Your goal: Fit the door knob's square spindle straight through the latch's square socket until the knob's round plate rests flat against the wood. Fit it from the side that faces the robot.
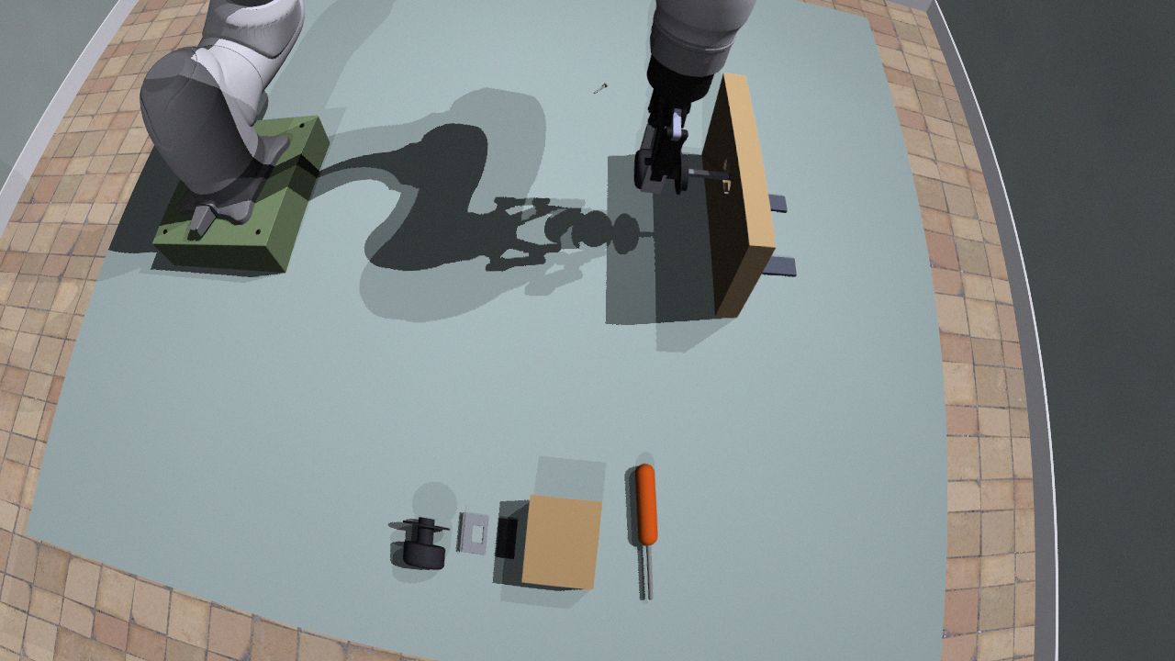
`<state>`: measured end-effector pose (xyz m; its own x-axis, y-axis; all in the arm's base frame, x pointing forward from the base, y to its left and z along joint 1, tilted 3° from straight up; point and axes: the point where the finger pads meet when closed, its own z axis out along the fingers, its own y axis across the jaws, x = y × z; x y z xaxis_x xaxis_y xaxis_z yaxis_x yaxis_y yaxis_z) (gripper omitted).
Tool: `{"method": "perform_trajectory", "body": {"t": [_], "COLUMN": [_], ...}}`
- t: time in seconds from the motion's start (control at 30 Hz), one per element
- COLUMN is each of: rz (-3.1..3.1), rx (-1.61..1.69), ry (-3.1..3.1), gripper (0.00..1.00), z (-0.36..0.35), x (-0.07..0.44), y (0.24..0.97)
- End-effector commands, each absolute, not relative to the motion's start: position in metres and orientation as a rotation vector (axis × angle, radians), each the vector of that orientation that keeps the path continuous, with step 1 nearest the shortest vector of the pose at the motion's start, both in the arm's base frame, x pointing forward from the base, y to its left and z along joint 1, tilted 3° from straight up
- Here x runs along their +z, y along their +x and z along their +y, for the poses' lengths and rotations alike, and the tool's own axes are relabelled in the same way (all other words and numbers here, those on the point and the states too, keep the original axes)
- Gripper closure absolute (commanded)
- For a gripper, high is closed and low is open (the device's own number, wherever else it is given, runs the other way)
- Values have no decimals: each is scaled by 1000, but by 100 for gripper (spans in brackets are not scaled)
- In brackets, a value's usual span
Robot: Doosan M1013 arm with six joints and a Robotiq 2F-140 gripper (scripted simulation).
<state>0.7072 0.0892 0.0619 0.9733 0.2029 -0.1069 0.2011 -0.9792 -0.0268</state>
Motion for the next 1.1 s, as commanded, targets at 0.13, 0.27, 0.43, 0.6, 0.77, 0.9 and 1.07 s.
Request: {"method": "perform_trajectory", "body": {"t": [0.13,0.27,0.43,0.6,0.77,0.9,1.07], "rz": [-318,-318,-318,-318,-318,-318,-318], "rx": [171,171,171,171,171,171,171], "ry": [-3105,-3105,-3105,-3105,-3105,-3105,-3105], "gripper": [58,58,58,58,58,58,58], "z": [89,89,90,90,90,90,90], "x": [62,62,62,62,62,62,62], "y": [707,708,711,712,712,712,713]}}
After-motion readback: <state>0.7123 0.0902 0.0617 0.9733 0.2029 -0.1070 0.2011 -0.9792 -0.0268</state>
